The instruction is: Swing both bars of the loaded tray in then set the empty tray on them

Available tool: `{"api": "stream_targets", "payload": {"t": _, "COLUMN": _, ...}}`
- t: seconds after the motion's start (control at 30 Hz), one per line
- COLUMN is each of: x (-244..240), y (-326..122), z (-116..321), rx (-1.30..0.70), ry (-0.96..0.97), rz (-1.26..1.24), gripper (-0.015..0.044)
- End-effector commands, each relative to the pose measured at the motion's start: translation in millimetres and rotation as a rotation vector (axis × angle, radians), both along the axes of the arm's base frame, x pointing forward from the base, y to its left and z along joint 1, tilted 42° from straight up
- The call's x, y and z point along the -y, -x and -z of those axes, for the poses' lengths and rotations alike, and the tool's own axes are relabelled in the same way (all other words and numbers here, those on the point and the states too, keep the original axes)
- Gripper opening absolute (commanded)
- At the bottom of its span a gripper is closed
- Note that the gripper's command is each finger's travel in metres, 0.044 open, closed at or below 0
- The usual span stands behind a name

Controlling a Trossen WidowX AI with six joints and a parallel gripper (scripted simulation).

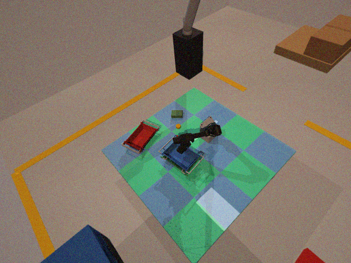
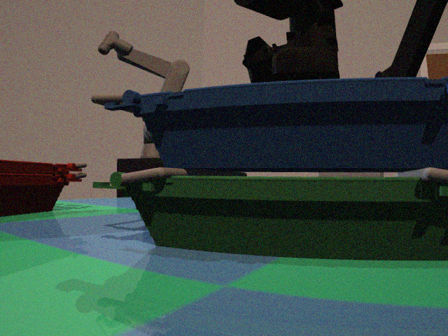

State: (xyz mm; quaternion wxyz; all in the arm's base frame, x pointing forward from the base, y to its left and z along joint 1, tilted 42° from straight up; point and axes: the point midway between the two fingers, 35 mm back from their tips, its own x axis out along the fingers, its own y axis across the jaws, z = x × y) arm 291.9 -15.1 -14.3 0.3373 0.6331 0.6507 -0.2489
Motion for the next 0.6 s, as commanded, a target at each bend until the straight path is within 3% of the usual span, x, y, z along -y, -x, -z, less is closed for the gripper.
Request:
{"api": "stream_targets", "payload": {"t": 0.0, "x": -4.2, "y": 1.4, "z": 1.6, "rx": -0.008, "ry": -0.008, "rz": -0.008, "gripper": 0.0176}}
{"api": "stream_targets", "payload": {"t": 0.57, "x": -4.2, "y": 1.4, "z": 1.6, "rx": -0.008, "ry": -0.008, "rz": -0.008, "gripper": 0.0425}}
